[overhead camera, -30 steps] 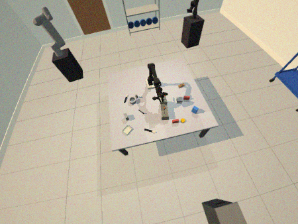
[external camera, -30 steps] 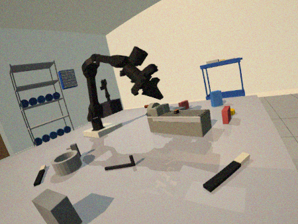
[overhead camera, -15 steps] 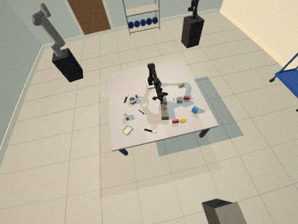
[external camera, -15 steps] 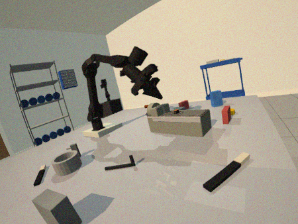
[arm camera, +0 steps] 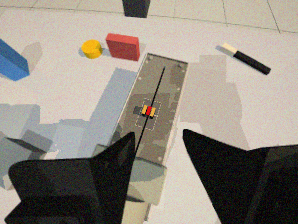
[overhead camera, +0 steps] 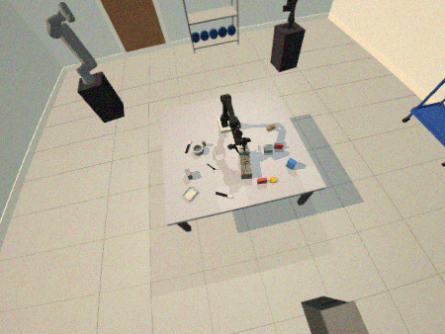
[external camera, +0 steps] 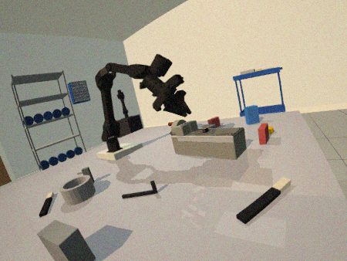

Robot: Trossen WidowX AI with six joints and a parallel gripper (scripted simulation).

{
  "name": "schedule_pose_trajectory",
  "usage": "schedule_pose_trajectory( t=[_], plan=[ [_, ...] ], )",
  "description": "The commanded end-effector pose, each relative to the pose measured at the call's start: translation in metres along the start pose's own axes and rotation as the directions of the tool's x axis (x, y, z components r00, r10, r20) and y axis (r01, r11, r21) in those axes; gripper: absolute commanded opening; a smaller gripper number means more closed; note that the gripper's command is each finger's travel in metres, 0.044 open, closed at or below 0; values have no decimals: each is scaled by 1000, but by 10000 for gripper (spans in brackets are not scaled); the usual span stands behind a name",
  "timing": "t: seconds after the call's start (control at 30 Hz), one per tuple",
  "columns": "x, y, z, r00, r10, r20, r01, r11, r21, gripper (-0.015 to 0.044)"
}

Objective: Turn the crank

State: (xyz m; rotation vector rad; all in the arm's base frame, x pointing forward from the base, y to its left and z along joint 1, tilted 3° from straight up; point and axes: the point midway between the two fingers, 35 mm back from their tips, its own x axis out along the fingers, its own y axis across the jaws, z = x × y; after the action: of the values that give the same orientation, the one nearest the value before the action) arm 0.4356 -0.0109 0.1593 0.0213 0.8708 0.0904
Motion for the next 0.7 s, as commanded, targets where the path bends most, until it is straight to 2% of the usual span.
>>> schedule_pose_trajectory(
  t=[0.0,0.13,0.2,0.67],
  plan=[
    [0,0,0,1000,-1,0,1,1000,0,315],
    [0,0,0,1000,-1,0,1,1000,0,420],
    [0,0,0,1000,-1,0,1,1000,0,440],
    [0,0,0,1000,-1,0,1,1000,0,72]
  ],
)
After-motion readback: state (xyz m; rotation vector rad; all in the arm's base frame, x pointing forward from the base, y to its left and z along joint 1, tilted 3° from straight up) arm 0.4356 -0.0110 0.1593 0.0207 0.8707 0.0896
